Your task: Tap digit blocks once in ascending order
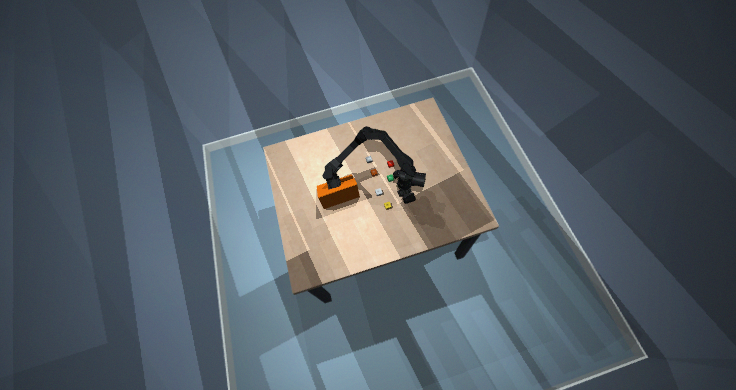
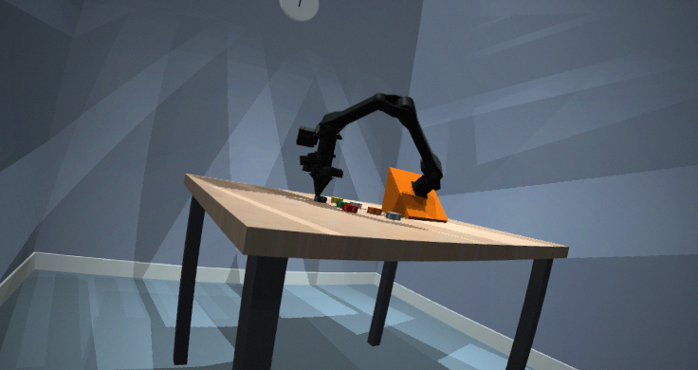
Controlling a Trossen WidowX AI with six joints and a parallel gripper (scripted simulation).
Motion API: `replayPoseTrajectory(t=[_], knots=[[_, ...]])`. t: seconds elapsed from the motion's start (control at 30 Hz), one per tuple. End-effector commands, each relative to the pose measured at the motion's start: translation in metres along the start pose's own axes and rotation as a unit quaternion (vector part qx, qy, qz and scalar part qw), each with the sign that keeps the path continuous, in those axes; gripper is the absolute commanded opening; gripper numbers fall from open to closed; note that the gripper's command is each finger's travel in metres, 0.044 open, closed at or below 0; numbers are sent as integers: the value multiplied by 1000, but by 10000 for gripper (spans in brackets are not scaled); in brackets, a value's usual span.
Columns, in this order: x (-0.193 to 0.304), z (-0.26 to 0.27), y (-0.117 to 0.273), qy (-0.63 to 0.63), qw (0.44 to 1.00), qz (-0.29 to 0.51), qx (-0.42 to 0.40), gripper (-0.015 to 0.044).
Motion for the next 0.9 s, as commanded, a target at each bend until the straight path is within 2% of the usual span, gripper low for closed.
replayPoseTrajectory(t=[0.0,0.17,0.37,0.63,0.87], knots=[[1,0,22,-2,1000,0,-1,20],[1,0,28,-2,1000,0,-2,20],[1,-1,104,-3,1000,1,0,20],[7,1,108,-3,1000,1,0,20],[67,29,115,-5,1000,2,1,20]])
Point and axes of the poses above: the point midway between the two fingers, 35 mm back from their tips, its own y axis back along the fingers, its own z axis across the jaws, x = y × z, the point moved 5 cm from there along y, back along the fingers, and after that the axes turned 9 degrees about y, right-handed, at the moved point
